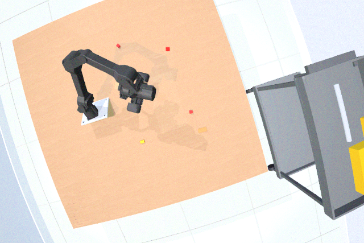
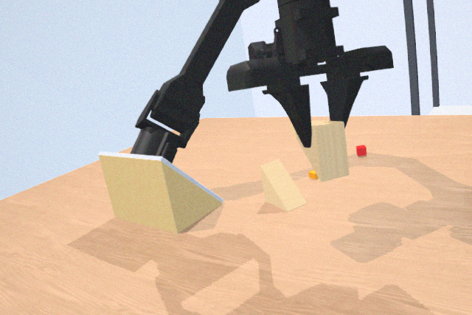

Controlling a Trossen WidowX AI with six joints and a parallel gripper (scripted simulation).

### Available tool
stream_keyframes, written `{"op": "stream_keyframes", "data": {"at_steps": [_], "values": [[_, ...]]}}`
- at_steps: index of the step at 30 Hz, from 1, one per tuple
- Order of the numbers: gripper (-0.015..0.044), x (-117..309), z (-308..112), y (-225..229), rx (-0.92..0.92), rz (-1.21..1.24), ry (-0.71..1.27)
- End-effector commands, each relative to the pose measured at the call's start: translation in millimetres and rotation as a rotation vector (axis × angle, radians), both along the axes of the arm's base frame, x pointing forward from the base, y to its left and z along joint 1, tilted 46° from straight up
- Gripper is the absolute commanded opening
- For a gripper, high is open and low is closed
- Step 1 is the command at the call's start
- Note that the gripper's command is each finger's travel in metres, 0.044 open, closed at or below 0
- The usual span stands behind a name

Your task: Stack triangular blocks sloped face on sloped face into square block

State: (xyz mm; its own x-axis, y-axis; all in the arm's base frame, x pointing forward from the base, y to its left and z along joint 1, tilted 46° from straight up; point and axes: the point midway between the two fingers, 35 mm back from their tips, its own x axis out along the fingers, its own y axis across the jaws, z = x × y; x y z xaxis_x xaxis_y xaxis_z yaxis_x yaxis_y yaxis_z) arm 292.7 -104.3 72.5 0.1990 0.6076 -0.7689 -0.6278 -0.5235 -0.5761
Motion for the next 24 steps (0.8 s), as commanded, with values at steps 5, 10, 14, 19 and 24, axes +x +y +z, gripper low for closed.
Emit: {"op": "stream_keyframes", "data": {"at_steps": [5,10,14,19,24], "values": [[0.0,-4.5,5.3,2.0,0.052,-0.174,0.14],[0.0,-6.0,6.9,2.6,0.089,-0.305,0.248],[0.0,-7.3,8.2,3.0,0.118,-0.41,0.334],[0.0,-8.8,9.9,3.6,0.154,-0.541,0.443],[0.0,-10.4,11.5,4.1,0.19,-0.672,0.552]]}}
